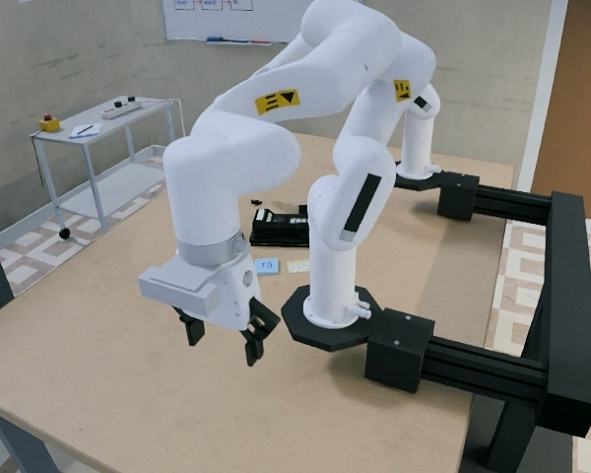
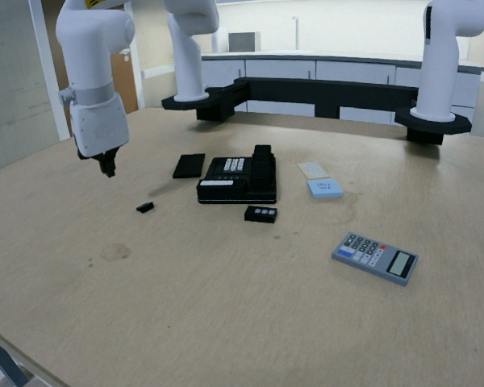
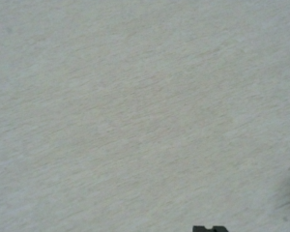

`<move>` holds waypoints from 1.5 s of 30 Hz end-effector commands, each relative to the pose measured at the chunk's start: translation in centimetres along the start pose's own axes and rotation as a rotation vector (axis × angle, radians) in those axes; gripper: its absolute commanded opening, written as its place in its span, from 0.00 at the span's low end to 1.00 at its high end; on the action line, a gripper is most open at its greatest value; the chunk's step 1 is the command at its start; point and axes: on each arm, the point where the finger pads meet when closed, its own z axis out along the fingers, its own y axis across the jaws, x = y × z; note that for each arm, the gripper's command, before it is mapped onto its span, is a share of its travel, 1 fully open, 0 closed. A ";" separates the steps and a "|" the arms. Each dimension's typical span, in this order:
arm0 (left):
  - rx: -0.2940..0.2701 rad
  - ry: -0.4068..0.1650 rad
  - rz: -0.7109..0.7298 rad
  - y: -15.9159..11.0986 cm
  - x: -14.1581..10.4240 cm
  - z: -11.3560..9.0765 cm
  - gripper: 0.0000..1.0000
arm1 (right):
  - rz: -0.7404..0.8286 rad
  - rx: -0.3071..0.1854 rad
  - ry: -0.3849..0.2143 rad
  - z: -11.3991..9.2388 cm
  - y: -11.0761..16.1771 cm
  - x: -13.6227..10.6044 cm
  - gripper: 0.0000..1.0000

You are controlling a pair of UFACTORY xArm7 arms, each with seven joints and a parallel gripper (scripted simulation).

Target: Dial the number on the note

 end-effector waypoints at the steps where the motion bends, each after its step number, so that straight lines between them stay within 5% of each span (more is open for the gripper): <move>1: -0.002 0.001 -0.006 -0.2 -0.1 -0.1 1.00 | 0.000 0.002 -0.002 -0.2 -0.1 0.0 0.00; 7: -0.002 0.001 -0.006 -0.2 -0.1 -0.1 1.00 | 0.000 0.002 -0.002 -0.2 -0.1 0.0 0.00; 10: -0.002 0.001 -0.006 -0.2 -0.1 -0.1 1.00 | -0.256 0.025 -0.030 -1.9 5.1 -5.1 0.00; 20: -0.002 0.001 -0.006 -0.2 -0.1 -0.1 1.00 | -0.869 0.096 -0.075 -5.2 17.7 -13.0 0.00; 22: -0.002 0.001 -0.006 -0.2 -0.1 -0.1 1.00 | -0.869 0.096 -0.075 -5.2 17.7 -13.0 0.00; 23: -0.002 0.001 -0.006 -0.2 -0.1 -0.1 1.00 | -1.032 0.119 -0.087 -6.1 21.7 -15.0 0.00; 37: -0.002 0.001 -0.006 -0.2 -0.1 -0.1 1.00 | -1.875 0.269 -0.105 -9.7 42.4 -18.8 0.00; 39: -0.002 0.001 -0.006 -0.2 -0.1 -0.1 1.00 | -1.875 0.269 -0.105 -9.7 42.4 -18.8 0.00; 40: -0.002 0.001 -0.006 -0.2 -0.1 -0.1 1.00 | -1.901 0.275 -0.104 -10.5 46.9 -19.3 0.00; 41: -0.002 0.001 -0.006 -0.2 -0.1 -0.1 1.00 | -1.919 0.279 -0.104 -10.6 48.0 -19.4 0.00; 45: -0.002 0.001 -0.006 -0.2 -0.1 -0.1 1.00 | -1.949 0.285 -0.104 -10.8 49.1 -19.3 0.00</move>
